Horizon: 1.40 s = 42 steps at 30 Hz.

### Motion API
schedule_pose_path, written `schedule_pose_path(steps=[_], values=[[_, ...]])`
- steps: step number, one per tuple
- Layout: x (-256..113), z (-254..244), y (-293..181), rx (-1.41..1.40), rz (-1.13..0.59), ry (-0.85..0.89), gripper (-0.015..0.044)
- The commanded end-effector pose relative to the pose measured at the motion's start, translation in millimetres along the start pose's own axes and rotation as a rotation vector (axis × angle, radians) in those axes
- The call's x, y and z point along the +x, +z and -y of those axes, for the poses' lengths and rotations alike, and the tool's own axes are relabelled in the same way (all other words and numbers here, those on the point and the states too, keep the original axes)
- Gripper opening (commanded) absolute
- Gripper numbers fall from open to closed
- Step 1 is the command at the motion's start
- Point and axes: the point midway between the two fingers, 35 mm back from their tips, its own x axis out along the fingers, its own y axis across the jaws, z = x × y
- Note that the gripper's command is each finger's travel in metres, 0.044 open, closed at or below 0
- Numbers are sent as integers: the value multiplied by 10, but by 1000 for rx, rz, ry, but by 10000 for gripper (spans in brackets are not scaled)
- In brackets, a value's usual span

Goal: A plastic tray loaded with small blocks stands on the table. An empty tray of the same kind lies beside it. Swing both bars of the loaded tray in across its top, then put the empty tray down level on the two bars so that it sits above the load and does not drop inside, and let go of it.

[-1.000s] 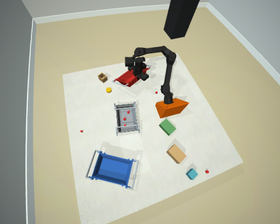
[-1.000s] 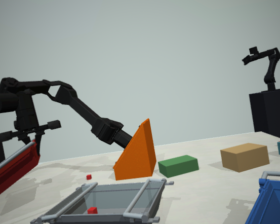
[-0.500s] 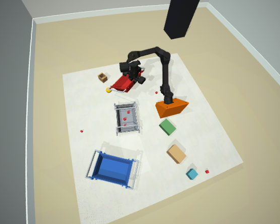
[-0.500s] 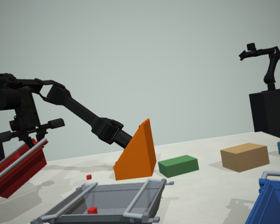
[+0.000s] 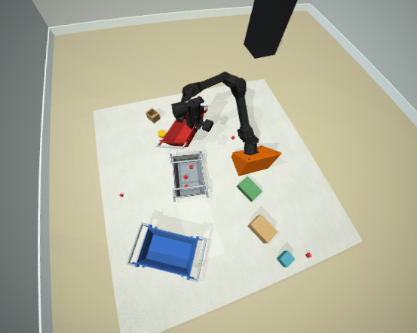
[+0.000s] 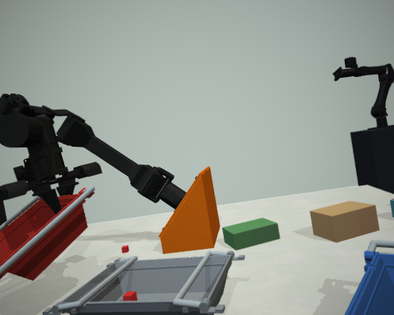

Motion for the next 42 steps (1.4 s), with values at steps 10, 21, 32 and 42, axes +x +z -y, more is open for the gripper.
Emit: schedule_pose_path(steps=[10,21,32,42], values=[[-100,104,-550,-141,-11,18,0],[-119,286,-990,-266,4,23,0],[-126,536,-1404,-388,27,34,0],[-117,816,-1748,-497,53,48,0]])
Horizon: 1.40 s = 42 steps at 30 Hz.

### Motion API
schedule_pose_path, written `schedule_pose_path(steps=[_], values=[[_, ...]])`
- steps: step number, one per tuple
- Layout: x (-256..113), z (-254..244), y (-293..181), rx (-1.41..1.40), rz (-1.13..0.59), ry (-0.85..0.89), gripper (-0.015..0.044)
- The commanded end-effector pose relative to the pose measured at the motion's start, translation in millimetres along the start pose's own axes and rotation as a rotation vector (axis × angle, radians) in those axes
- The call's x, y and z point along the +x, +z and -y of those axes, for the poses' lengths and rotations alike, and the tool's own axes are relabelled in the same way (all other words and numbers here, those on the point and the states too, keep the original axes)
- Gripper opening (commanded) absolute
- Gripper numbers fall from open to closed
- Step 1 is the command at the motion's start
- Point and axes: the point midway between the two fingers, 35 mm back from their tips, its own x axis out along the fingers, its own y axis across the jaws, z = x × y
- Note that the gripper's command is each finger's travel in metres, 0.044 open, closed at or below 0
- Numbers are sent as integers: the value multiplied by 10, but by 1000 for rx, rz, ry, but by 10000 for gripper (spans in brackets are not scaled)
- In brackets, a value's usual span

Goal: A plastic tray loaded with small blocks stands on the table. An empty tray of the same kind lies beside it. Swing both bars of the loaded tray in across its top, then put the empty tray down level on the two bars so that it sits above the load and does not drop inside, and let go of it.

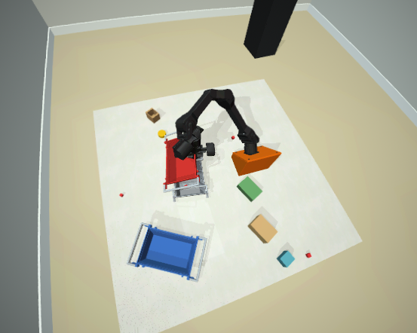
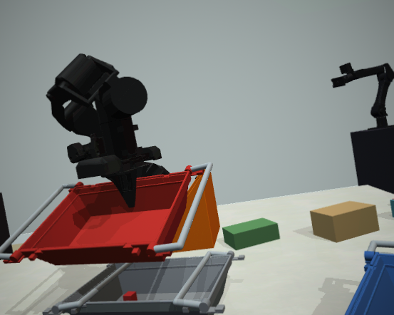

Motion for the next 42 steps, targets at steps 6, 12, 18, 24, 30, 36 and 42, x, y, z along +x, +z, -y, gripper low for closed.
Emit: schedule_pose_path(steps=[6,12,18,24,30,36,42], values=[[-109,80,-335,-72,5,38,0],[-109,80,-335,-72,5,38,0],[-109,80,-335,-72,5,38,0],[-109,80,-335,-72,5,38,0],[-109,80,-335,-72,5,38,0],[-109,80,-335,-72,5,38,0],[-110,71,-341,-72,5,38,0]])
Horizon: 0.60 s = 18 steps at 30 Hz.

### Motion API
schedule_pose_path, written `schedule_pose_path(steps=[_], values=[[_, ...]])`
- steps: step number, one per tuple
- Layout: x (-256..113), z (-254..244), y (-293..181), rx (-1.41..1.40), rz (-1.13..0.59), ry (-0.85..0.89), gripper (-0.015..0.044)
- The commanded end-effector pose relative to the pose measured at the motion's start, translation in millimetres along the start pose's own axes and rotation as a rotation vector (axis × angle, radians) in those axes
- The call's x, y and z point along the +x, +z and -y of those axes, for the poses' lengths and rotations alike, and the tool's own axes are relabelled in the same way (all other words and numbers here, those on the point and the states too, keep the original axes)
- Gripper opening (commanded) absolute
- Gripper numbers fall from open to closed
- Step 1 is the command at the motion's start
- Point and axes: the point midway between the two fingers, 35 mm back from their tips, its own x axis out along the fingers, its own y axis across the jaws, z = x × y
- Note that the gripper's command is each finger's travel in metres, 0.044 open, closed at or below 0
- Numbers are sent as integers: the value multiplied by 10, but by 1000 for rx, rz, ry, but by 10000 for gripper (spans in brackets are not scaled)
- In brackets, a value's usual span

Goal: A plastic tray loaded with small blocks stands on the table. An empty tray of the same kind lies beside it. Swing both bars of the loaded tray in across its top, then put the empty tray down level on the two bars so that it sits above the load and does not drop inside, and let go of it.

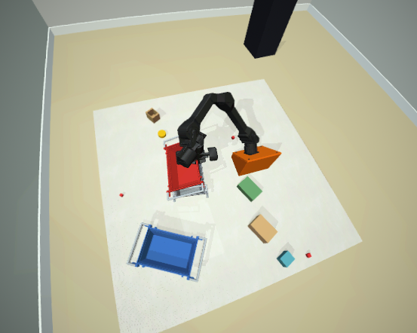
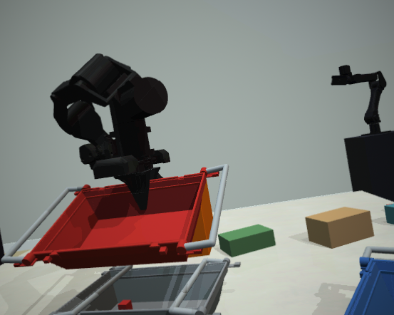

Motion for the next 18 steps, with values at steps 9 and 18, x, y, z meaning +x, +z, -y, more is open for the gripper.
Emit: schedule_pose_path(steps=[9,18], values=[[-72,-9,-28,1,-8,23,0],[18,-18,-30,1,-9,23,0]])
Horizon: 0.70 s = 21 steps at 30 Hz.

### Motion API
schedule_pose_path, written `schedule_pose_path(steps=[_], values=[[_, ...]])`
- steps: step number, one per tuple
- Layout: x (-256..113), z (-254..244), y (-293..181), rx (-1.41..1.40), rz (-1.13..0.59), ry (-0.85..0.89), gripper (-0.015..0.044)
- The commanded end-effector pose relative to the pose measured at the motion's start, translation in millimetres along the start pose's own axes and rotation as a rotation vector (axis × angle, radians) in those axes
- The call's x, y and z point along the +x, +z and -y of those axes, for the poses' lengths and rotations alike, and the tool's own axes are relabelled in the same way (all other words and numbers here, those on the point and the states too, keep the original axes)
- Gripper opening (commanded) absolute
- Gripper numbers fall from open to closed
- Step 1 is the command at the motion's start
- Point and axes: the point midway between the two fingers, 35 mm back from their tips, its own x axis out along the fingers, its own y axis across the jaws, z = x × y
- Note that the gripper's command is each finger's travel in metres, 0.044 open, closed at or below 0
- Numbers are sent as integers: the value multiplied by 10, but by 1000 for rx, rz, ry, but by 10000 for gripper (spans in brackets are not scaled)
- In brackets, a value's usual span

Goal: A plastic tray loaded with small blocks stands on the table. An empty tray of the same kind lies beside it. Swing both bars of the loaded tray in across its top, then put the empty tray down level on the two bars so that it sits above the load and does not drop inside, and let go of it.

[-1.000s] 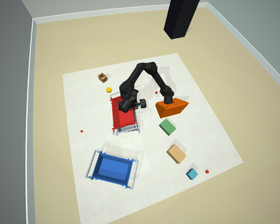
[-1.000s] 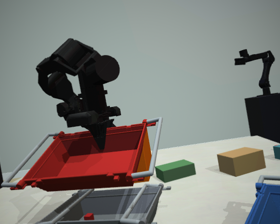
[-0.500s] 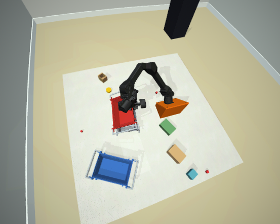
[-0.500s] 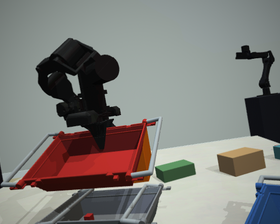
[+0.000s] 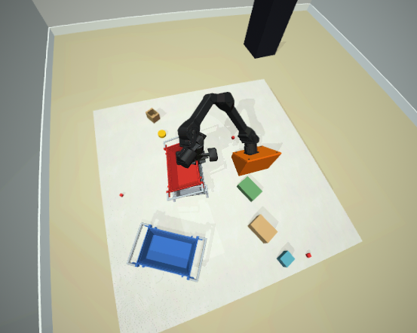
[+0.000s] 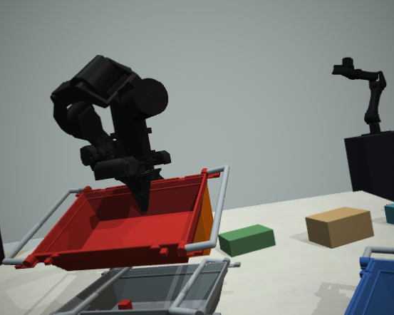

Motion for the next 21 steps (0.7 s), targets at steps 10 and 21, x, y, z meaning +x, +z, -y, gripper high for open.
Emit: schedule_pose_path(steps=[10,21], values=[[156,-21,-15,-5,-4,21,0],[331,-15,-13,-4,-3,21,0]])
